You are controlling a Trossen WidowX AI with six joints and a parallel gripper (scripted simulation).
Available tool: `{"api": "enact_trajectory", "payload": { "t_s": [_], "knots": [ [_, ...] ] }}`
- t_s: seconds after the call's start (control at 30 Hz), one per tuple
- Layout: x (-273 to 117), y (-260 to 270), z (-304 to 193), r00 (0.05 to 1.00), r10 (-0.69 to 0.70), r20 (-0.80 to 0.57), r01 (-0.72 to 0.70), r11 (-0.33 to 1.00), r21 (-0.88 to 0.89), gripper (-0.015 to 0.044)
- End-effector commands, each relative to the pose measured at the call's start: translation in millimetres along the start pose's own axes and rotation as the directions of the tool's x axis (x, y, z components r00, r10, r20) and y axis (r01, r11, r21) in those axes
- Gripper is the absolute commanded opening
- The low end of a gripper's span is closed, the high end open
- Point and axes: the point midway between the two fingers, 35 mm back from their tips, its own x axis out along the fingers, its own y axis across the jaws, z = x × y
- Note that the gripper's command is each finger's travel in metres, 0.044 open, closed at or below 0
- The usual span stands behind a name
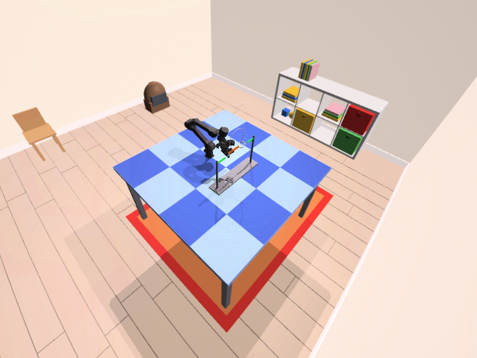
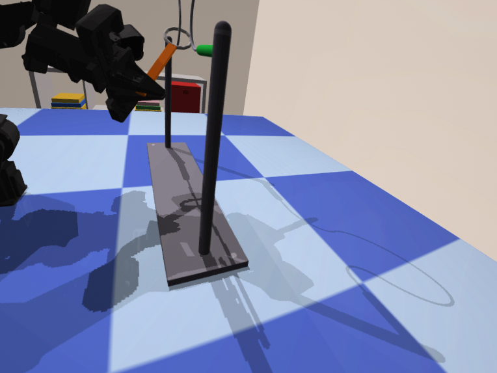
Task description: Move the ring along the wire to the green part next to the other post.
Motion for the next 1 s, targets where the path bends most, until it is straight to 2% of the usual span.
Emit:
{"api": "enact_trajectory", "payload": {
  "t_s": [0.0, 0.37, 0.97],
  "knots": [
    [5, 17, -2, 0.998, 0.049, 0.031, -0.051, 0.996, 0.075, -0.0150],
    [0, 52, 4, 0.987, 0.156, 0.049, -0.163, 0.949, 0.269, -0.0150],
    [-22, 103, 29, 0.945, 0.315, 0.087, -0.309, 0.777, 0.548, -0.0150]
  ]
}}
